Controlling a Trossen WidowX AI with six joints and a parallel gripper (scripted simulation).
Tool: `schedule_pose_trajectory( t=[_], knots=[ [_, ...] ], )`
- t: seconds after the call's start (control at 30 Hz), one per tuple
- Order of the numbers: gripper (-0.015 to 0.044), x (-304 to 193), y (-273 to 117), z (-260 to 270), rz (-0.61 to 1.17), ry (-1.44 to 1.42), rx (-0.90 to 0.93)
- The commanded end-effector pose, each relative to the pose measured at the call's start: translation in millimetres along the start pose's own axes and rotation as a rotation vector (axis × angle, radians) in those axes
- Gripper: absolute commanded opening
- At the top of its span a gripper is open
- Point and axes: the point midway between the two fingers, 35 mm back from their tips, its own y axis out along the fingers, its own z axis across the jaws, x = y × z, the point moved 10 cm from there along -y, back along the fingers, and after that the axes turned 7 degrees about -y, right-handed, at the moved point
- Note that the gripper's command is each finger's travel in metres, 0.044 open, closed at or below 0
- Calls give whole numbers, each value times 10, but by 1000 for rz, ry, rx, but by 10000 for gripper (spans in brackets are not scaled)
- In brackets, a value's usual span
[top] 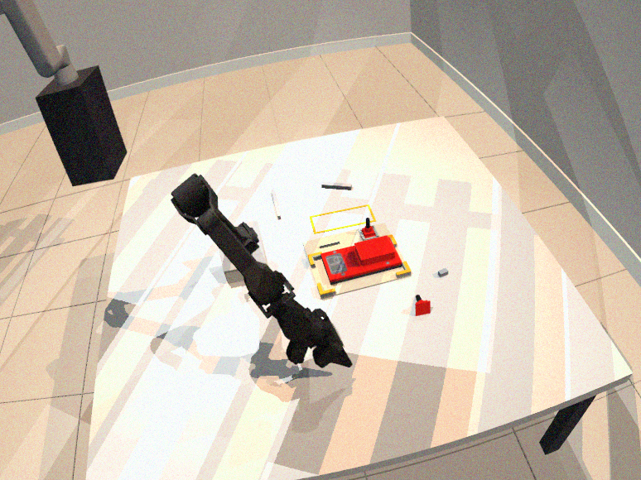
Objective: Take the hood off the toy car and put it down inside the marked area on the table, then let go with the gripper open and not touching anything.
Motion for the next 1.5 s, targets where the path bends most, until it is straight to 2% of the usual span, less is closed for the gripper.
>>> schedule_pose_trajectory(
  t=[0.0,0.17,0.47,0.7,0.97,1.47],
  knots=[
    [440,-300,174,-46,89,-140,-104],
    [440,-760,385,-156,192,-400,-278],
    [440,-1810,521,-529,404,-1174,-610],
    [440,-2612,284,-953,578,-1911,-770],
    [440,-3320,-249,-1458,687,-2743,-795],
    [440,-3344,-255,-1524,690,-2806,-790]
  ],
)
